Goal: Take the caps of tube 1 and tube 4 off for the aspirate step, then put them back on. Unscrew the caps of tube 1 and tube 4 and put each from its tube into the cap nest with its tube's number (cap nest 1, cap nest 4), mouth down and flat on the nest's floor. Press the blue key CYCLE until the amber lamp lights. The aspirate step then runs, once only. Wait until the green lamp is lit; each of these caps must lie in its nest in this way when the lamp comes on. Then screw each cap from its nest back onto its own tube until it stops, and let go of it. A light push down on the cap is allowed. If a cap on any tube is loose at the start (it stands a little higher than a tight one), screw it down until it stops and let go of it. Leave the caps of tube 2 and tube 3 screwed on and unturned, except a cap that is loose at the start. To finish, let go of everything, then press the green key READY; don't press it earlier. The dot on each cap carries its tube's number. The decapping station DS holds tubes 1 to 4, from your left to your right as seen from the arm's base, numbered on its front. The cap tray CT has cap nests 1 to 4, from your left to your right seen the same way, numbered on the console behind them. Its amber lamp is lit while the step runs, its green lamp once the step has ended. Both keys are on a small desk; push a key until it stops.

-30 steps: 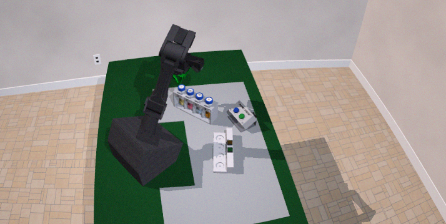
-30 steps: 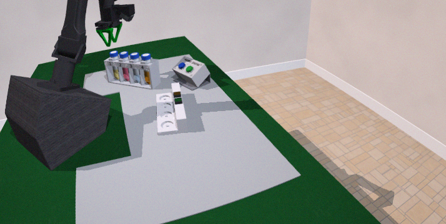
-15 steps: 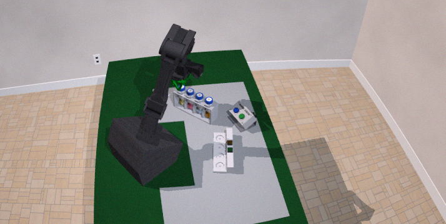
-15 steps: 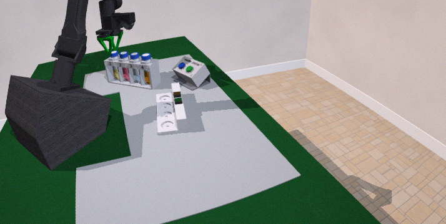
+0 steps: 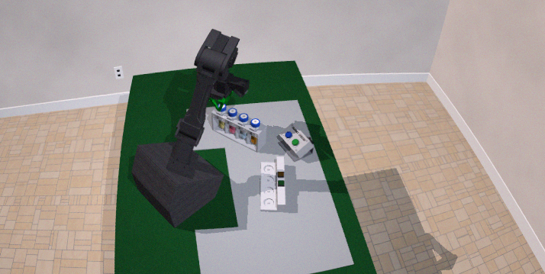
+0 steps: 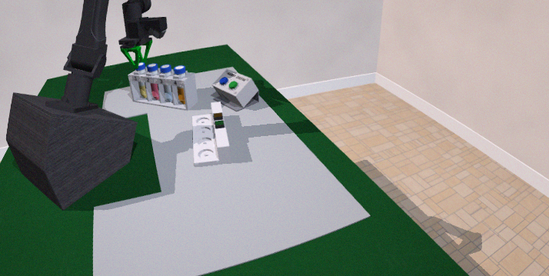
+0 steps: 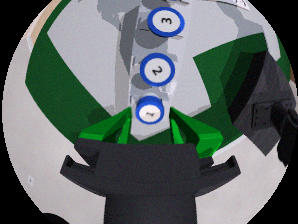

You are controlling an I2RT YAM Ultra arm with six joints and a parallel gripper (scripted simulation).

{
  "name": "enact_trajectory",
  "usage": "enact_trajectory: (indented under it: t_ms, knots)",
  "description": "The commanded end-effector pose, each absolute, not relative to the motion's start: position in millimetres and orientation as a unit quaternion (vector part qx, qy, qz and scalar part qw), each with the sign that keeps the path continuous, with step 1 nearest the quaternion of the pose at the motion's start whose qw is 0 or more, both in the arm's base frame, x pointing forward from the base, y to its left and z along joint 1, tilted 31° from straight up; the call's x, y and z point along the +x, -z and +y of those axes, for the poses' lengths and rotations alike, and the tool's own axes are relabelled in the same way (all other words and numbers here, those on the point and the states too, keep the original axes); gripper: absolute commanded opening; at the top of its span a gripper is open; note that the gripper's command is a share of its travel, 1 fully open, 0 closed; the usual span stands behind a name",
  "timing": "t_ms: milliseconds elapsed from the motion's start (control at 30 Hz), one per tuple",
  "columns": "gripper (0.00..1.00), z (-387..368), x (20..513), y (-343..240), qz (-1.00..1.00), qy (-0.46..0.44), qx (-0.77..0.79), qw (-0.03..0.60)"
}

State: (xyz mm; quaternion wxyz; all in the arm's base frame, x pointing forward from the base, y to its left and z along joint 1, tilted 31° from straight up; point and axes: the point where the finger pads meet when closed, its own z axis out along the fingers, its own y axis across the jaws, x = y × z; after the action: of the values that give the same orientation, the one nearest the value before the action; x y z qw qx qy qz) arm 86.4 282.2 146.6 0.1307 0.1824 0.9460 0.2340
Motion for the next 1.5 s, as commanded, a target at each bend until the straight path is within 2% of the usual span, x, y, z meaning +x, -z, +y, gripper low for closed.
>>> enact_trajectory:
  t_ms: [0, 633, 667, 1167, 1467]
  knots:
    - [0.49, 283.8, 86.6, -149.5, 0.944, -0.240, 0.182, 0.131]
    - [0.49, 287.4, 89.1, -143.4, 0.944, -0.240, 0.182, 0.131]
    - [0.00, 287.4, 89.2, -143.3, 0.944, -0.240, 0.182, 0.131]
    - [0.00, 287.4, 89.1, -143.4, 0.949, -0.237, 0.159, 0.137]
    - [0.00, 287.3, 89.0, -143.6, 0.960, -0.200, -0.057, 0.186]
